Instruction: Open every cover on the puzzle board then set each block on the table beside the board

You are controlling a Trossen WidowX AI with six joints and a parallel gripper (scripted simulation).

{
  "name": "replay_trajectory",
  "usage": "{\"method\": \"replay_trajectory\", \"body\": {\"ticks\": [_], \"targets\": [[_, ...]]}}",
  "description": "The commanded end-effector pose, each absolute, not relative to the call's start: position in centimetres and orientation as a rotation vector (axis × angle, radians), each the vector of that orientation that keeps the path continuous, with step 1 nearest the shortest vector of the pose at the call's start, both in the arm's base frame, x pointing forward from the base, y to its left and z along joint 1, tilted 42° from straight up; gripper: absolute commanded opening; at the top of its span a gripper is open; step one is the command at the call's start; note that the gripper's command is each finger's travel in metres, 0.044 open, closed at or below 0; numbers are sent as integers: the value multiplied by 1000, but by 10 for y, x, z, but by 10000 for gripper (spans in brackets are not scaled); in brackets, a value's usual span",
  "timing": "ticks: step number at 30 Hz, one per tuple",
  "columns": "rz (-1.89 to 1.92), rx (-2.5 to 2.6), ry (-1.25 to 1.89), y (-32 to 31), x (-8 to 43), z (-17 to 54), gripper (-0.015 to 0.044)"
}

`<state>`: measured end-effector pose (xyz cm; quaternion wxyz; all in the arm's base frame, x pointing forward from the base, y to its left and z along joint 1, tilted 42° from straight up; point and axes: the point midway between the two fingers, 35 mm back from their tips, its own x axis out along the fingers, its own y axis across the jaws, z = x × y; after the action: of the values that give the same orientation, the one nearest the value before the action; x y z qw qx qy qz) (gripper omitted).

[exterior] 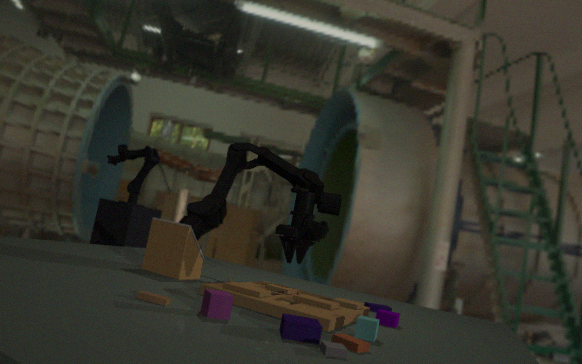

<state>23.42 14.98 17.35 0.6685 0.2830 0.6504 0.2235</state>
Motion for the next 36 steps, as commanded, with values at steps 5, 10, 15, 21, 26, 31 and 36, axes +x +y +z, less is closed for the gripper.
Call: {"method": "replay_trajectory", "body": {"ticks": [5,10,15,21,26,31,36], "targets": [[453,684,1481,134,269,162,125],[416,717,1499,122,291,153,0],[388,743,1516,108,311,141,0],[362,772,1531,94,331,128,0],[326,814,1546,78,350,116,0],[291,857,1560,61,368,101,0],[261,896,1571,44,381,87,0]]}}
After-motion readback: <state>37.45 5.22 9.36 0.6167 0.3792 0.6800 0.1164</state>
